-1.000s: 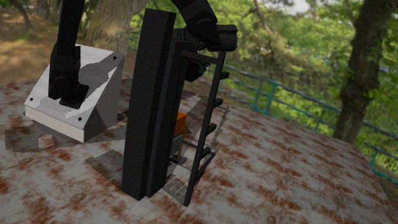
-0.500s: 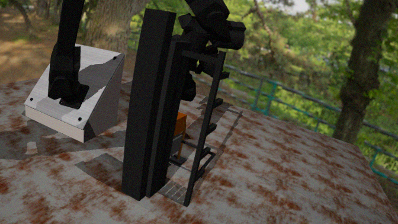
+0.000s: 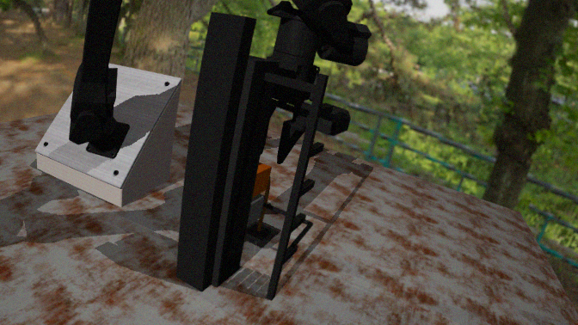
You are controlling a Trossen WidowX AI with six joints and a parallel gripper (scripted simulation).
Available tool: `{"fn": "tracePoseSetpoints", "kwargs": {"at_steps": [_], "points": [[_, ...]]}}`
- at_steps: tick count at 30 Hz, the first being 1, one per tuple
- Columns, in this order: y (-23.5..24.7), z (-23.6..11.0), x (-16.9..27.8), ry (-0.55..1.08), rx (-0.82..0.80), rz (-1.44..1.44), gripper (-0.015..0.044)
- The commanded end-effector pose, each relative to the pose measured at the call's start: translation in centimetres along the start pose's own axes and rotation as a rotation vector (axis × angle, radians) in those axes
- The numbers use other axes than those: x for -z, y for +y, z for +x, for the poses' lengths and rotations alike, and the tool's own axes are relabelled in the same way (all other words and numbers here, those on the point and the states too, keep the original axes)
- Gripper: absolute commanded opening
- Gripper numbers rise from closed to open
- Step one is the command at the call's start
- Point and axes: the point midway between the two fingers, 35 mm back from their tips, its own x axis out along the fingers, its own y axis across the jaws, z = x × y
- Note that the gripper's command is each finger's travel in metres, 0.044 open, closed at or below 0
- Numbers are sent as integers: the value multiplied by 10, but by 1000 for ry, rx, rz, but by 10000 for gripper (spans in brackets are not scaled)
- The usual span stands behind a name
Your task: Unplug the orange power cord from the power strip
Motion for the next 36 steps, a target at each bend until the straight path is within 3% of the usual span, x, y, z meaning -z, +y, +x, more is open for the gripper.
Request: {"fn": "tracePoseSetpoints", "kwargs": {"at_steps": [1,36], "points": [[-9,-4,6,25,36,-66,160],[-11,-5,46,27,35,-67,160]]}}
